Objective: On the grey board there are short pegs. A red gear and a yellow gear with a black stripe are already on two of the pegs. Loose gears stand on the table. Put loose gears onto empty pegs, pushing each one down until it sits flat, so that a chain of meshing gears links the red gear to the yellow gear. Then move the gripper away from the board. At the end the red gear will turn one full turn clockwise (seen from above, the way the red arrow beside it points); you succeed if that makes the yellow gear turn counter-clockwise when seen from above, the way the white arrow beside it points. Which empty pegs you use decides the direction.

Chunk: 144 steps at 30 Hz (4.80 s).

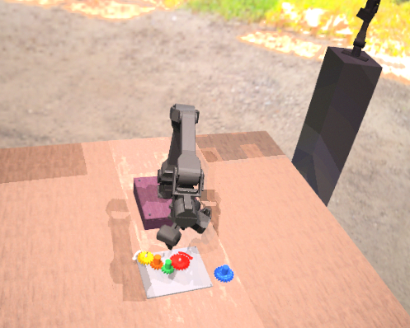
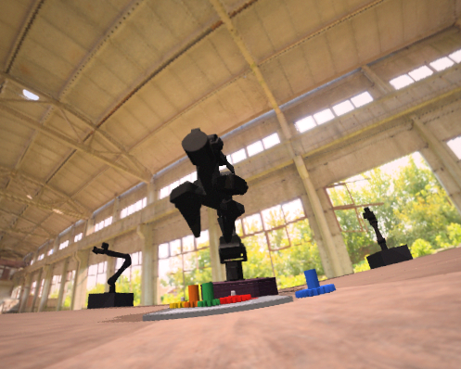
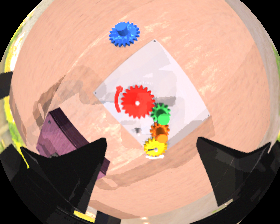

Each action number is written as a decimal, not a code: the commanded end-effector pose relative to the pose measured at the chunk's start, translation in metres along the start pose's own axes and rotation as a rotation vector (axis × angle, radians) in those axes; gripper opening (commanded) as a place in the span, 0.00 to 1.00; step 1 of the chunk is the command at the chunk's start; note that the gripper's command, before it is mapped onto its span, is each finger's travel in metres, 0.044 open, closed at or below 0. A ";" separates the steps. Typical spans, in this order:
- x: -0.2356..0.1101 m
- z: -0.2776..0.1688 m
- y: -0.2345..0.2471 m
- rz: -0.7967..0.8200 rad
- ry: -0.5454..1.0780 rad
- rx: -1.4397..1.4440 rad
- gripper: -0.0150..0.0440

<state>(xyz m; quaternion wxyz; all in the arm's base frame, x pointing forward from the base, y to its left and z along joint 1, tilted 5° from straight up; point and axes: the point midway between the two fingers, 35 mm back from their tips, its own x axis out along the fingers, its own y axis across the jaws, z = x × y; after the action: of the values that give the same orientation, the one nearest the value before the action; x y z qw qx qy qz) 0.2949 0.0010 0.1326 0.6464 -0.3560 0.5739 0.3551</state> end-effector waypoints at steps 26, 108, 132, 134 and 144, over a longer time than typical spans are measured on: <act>-0.044 0.158 0.264 0.023 -0.022 -0.016 1.00; -0.044 0.158 0.264 0.023 -0.022 -0.016 1.00; -0.044 0.158 0.264 0.023 -0.022 -0.016 1.00; -0.044 0.158 0.264 0.023 -0.022 -0.016 1.00; -0.044 0.158 0.264 0.023 -0.022 -0.016 1.00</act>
<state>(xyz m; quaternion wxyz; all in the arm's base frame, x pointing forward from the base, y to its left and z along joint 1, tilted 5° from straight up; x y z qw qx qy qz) 0.1389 0.2672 0.1762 0.6450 -0.3498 0.5674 0.3738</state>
